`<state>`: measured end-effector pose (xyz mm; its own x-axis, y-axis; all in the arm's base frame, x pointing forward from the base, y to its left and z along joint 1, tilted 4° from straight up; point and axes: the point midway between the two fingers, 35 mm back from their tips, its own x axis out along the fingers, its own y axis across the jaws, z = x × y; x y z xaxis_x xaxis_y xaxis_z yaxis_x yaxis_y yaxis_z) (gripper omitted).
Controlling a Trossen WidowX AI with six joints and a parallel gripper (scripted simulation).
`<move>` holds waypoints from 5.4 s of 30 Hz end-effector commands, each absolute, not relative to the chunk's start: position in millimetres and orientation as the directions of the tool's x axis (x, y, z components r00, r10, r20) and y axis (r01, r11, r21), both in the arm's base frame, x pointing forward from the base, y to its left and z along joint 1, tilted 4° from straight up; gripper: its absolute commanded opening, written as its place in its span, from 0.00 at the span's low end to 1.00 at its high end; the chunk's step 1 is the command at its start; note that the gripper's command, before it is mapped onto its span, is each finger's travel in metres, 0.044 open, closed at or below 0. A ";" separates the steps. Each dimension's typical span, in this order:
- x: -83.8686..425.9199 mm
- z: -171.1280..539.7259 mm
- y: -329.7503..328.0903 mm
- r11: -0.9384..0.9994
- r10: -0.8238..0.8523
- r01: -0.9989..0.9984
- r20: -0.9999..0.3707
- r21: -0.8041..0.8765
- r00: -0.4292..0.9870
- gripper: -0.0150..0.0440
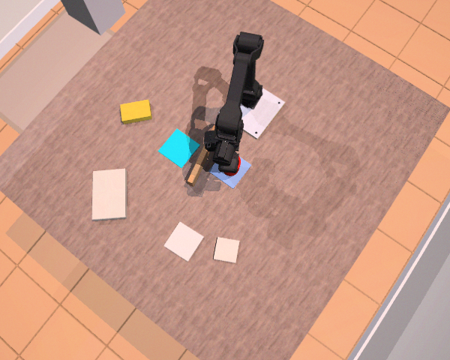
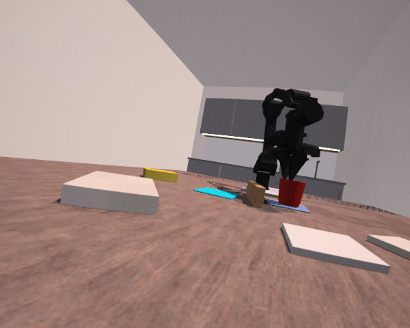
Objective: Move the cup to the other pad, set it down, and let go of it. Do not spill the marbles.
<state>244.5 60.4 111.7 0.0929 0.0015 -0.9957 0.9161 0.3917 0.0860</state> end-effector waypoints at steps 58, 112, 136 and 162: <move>244.2 107.0 60.5 0.388 -0.001 0.918 -0.996 0.082 0.089 0.25; 236.7 144.1 42.0 0.390 -0.004 0.918 -0.996 0.077 0.085 0.25; 242.8 145.5 2.0 0.388 -0.010 0.918 -0.996 0.078 0.089 0.25; 247.4 146.5 -43.1 0.388 -0.015 0.918 -0.996 0.077 0.090 0.25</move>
<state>244.5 -38.3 144.2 0.0790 -0.0184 -0.9967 0.9214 0.3829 0.0659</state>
